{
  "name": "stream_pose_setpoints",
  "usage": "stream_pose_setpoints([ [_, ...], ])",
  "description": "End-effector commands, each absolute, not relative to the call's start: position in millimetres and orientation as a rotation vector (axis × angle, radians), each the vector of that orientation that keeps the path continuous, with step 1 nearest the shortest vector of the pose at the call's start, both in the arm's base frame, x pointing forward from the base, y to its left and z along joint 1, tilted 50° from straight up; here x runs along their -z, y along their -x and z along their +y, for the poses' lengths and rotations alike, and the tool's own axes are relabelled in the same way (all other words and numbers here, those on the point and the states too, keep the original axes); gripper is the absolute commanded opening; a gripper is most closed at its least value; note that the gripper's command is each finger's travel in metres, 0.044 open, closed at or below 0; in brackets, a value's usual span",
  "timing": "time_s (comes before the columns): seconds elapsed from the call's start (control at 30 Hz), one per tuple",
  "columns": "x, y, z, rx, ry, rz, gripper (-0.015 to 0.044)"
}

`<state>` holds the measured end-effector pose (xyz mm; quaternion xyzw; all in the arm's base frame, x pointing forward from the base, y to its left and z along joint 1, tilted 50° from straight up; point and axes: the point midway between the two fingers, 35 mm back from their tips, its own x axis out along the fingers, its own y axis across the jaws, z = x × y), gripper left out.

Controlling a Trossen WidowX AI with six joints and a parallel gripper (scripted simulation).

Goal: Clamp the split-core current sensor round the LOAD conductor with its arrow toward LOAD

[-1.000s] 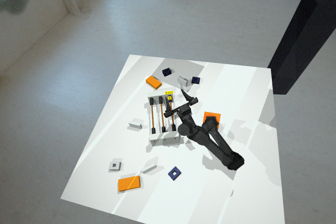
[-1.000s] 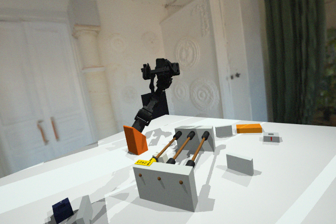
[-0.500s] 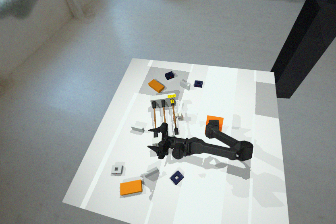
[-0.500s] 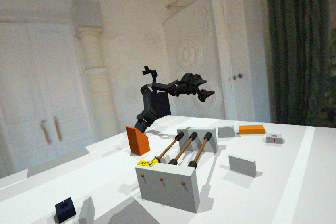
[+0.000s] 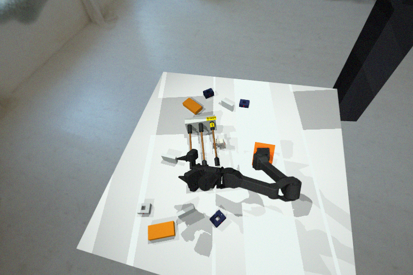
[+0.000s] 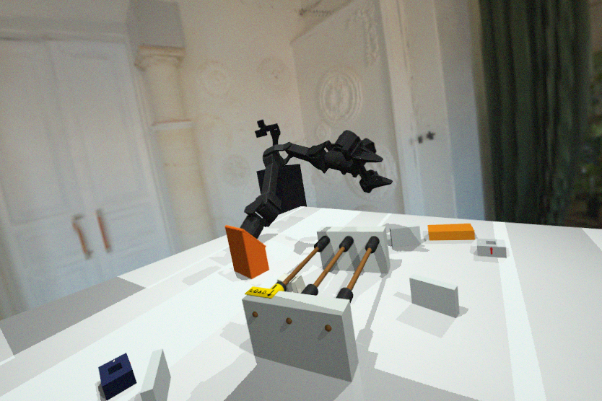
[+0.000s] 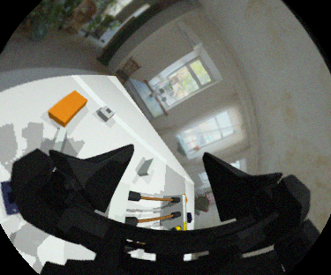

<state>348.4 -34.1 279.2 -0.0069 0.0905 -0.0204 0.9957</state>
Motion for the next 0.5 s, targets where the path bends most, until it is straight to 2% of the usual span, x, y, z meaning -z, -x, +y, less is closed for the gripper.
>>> stream_pose_setpoints([
  [0.0,-223,-367,-70,0.067,-0.015,0.413,0.0440],
  [0.2,-140,-366,-135,0.113,-0.164,0.740,0.0440],
  [0.47,-39,-322,-202,0.117,-0.539,1.065,0.0440],
])
